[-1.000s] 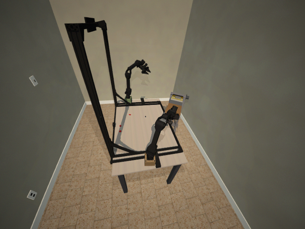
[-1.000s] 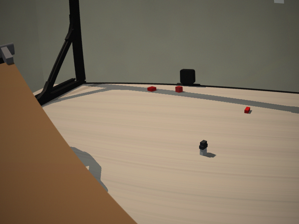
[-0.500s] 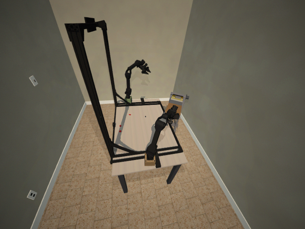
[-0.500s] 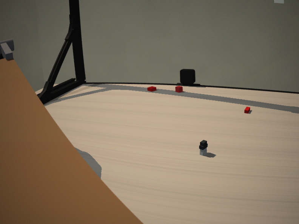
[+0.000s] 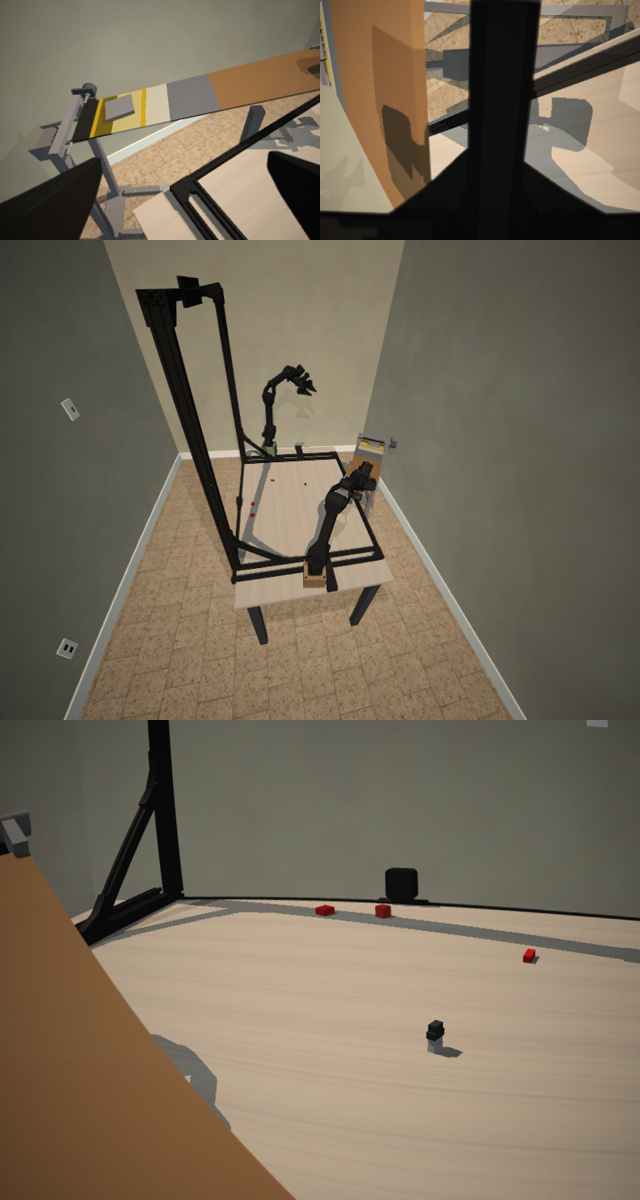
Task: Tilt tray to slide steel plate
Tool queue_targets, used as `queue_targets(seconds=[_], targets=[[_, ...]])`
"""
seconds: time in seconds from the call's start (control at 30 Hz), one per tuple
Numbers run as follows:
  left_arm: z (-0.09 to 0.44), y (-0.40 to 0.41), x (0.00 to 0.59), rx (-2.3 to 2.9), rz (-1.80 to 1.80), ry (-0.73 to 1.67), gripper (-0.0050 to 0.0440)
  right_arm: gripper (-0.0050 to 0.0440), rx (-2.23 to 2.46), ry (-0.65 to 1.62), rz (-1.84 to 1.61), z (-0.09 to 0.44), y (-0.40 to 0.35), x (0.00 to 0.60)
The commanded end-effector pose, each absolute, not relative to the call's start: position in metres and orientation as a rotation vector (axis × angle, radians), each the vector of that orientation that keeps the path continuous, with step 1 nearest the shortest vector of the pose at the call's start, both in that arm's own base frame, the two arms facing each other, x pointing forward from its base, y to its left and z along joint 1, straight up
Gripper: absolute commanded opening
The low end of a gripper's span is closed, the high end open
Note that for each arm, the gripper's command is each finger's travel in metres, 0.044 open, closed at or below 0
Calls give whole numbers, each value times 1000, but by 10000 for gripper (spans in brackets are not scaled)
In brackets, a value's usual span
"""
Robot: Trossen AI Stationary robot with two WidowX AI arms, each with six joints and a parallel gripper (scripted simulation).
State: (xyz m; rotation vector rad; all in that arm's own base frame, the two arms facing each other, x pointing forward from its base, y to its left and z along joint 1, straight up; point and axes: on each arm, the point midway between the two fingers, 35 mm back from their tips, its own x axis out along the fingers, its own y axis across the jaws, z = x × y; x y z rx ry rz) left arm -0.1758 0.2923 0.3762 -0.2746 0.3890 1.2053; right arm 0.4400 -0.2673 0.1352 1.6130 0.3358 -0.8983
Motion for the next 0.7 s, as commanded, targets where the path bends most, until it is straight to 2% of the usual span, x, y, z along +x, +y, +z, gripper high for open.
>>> queue_targets(seconds=[0.0, 0.67], targets=[[376, 292, -176, -274, 1206, 389, 440, 0, 1611, 325, -893, 136, -268, 439], [376, 292, -176, -274, 1206, 389, 440, 0, 1608, 383, -946, 92, -265, 431]])
